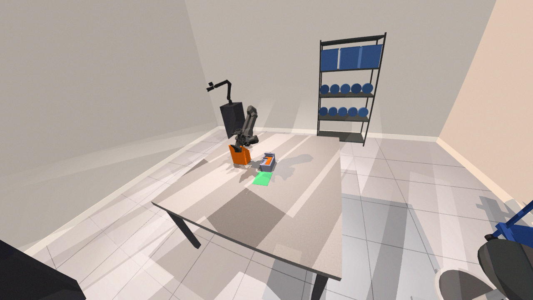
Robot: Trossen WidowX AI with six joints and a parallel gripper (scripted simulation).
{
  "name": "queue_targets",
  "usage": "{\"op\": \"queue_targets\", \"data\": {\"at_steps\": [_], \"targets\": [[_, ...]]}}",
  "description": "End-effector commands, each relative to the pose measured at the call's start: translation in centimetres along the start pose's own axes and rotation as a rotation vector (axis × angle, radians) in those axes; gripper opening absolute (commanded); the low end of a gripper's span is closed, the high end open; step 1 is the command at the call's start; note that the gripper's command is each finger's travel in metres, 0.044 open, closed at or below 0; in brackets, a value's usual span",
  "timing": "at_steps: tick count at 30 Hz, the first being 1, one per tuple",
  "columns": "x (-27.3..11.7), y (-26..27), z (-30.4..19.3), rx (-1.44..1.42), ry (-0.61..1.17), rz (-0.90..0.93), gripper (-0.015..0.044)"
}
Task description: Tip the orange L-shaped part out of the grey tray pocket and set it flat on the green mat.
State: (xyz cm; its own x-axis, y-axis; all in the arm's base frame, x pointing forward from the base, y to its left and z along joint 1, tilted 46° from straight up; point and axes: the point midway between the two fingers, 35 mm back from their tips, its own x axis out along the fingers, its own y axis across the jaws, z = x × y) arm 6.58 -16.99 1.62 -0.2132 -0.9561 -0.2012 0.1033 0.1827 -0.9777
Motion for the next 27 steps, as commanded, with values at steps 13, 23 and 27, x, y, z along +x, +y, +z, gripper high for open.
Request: {"op": "queue_targets", "data": {"at_steps": [13, 23, 27], "targets": [[-6.9, 10.0, 8.9, -0.335, -0.067, 1.004, 0.018], [-17.4, 7.5, 13.1, -0.421, -0.109, 1.711, 0.018], [-20.7, 5.0, 14.4, -0.409, -0.118, 1.93, 0.018]]}}
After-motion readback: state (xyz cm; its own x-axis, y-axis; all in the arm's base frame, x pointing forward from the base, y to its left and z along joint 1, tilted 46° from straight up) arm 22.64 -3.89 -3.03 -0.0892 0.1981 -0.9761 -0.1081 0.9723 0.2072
